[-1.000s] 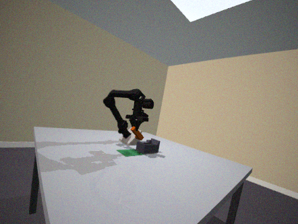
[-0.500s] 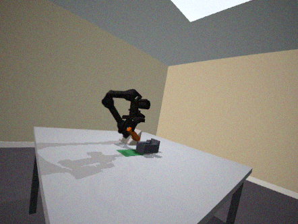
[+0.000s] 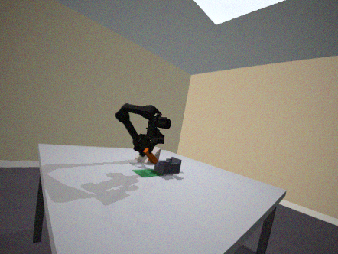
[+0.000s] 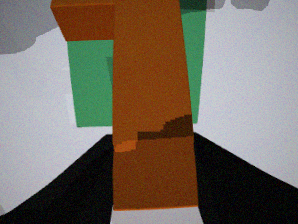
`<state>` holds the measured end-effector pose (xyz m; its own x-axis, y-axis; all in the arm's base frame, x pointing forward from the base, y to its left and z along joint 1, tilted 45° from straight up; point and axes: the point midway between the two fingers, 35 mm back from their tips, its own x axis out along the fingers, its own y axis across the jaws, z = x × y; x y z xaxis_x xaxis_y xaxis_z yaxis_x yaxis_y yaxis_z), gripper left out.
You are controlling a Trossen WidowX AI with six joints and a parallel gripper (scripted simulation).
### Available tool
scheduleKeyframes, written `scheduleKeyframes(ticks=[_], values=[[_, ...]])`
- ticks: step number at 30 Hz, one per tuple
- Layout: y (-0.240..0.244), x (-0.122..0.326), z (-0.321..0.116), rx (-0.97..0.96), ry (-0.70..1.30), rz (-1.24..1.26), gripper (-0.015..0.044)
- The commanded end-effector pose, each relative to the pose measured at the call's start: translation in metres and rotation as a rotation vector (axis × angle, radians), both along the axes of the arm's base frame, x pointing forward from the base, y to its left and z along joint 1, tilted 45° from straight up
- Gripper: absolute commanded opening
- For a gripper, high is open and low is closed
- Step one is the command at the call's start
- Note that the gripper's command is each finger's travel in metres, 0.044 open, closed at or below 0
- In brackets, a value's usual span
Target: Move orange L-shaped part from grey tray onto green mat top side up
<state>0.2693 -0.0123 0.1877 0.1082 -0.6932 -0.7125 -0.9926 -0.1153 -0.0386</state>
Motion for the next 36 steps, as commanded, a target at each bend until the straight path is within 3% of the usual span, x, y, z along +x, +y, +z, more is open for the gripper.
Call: scheduleKeyframes(ticks=[1,36], values=[[-0.005,0.000,-0.004,-0.006,0.007,0.000,0.0000],[-0.037,0.004,-0.036,-0.011,0.010,-0.005,0.0000]])
